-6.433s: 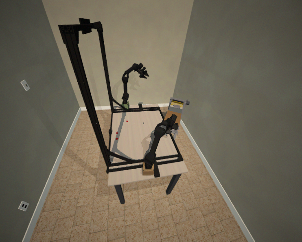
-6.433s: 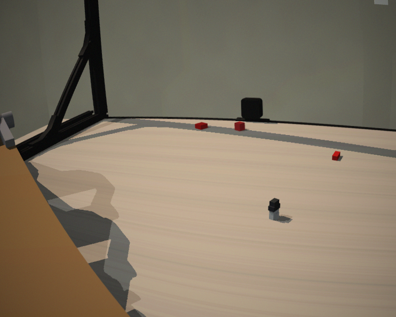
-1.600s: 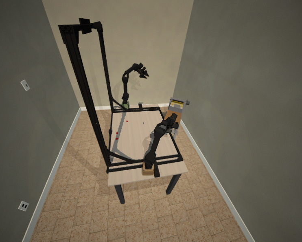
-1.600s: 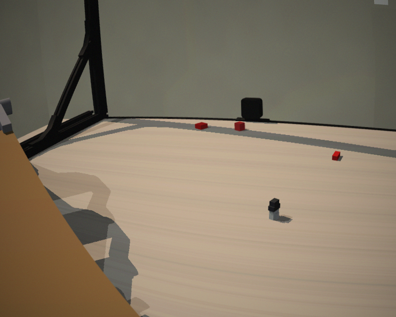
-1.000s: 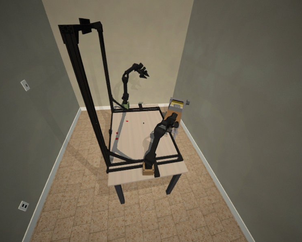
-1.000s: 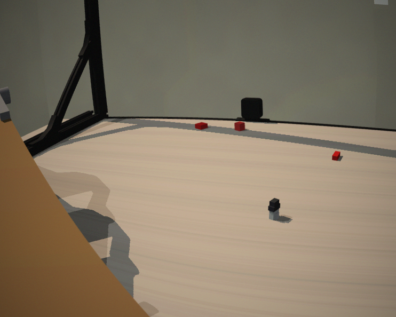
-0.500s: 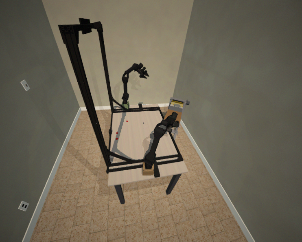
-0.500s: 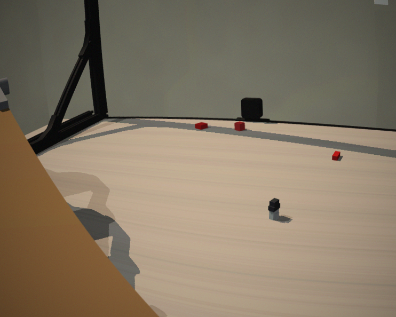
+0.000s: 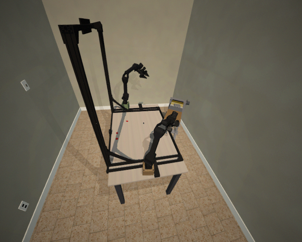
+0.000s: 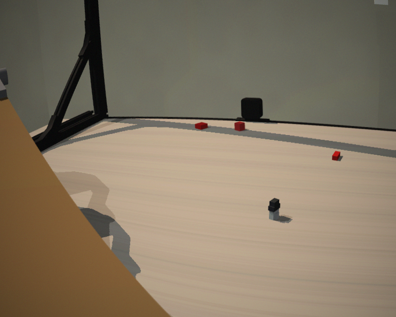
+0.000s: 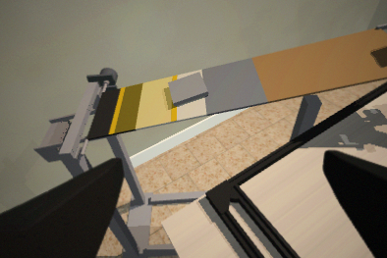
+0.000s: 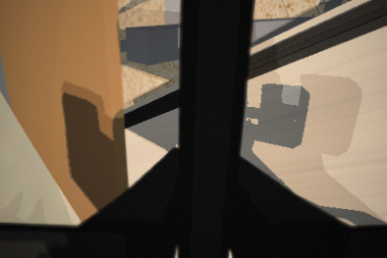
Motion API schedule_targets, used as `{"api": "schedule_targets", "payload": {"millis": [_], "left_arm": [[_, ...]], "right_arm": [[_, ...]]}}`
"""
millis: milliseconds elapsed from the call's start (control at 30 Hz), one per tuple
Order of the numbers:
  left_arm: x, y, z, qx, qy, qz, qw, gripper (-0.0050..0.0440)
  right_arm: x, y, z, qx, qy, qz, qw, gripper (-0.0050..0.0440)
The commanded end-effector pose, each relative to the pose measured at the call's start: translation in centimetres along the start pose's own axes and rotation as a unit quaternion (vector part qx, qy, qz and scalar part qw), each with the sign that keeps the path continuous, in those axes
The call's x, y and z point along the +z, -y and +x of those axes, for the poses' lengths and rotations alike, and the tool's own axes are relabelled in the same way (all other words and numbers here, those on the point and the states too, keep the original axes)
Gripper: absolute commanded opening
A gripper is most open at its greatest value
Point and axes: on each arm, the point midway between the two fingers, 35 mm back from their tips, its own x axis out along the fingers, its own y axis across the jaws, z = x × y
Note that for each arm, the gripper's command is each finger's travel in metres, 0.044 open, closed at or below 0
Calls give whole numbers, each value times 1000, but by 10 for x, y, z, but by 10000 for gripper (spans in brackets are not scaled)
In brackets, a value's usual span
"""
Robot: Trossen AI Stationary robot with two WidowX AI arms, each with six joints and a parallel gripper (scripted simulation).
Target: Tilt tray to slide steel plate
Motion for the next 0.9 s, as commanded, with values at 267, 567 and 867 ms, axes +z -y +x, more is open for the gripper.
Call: {"api": "schedule_targets", "payload": {"millis": [267,567,867], "left_arm": [[0,0,0,0,0,0,1000,440],[0,0,0,0,0,0,1000,440],[0,0,0,0,0,0,1000,440]], "right_arm": [[1,47,46,-4,3,-1,1000,0],[1,45,44,-21,3,-1,1000,0],[1,31,31,-16,3,-1,1000,0]]}}
